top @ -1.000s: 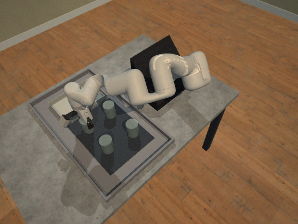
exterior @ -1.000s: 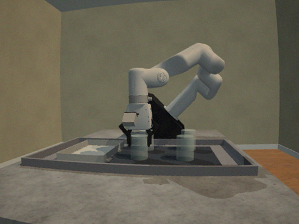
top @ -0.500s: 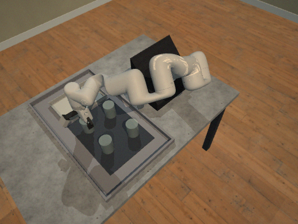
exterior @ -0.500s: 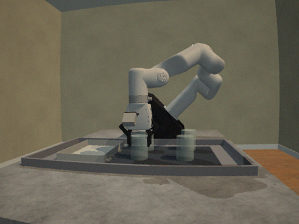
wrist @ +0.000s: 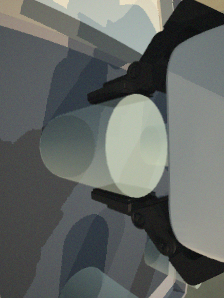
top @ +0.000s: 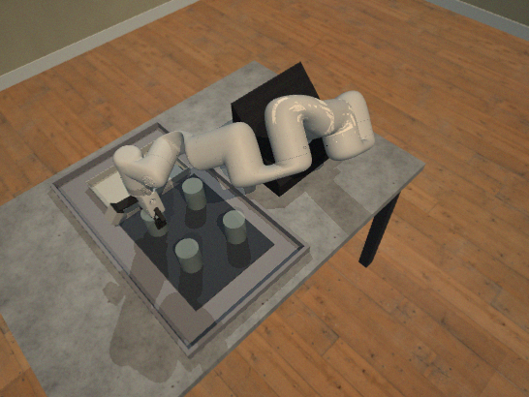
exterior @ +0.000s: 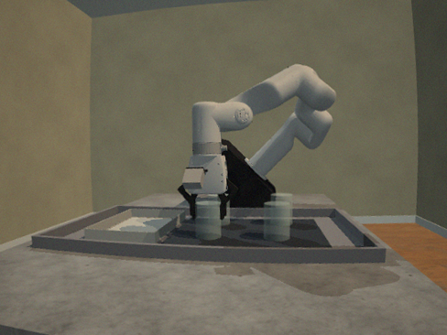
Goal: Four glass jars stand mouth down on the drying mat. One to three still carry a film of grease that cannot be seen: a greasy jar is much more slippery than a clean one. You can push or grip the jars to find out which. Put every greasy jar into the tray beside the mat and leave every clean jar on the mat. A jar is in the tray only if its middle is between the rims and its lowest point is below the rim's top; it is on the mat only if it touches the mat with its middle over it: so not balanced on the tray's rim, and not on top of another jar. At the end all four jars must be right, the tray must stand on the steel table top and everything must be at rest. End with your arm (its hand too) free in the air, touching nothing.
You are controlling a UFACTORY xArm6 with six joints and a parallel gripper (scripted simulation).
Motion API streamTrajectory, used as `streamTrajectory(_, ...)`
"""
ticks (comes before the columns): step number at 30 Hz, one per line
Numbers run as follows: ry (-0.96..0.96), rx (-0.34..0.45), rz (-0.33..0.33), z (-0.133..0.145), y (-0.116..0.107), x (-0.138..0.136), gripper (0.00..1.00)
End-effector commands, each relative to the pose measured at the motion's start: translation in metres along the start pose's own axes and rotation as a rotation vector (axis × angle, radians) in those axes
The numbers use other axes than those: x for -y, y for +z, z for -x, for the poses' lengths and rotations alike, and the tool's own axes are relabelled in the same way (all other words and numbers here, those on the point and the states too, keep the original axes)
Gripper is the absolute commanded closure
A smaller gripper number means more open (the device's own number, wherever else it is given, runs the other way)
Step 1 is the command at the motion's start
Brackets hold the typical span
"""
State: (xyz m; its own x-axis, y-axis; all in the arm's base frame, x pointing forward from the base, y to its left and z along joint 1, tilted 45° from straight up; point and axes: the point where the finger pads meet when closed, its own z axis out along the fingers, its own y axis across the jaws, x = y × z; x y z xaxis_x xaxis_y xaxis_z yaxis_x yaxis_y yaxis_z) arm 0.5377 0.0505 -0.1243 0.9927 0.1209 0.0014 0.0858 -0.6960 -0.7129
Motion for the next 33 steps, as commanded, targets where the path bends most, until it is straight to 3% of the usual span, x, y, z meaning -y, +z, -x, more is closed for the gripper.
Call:
streamTrajectory(1, -0.001, -0.004, 0.001, -0.0015, -0.002, -0.0001, 0.28)
streamTrajectory(28, -0.001, -0.004, 0.001, -0.0015, -0.002, -0.0001, 0.31)
streamTrajectory(29, -0.001, -0.004, 0.001, -0.0015, -0.002, -0.0001, 1.0)
streamTrajectory(33, -0.001, -0.004, 0.001, -0.0015, -0.002, -0.0001, 1.0)
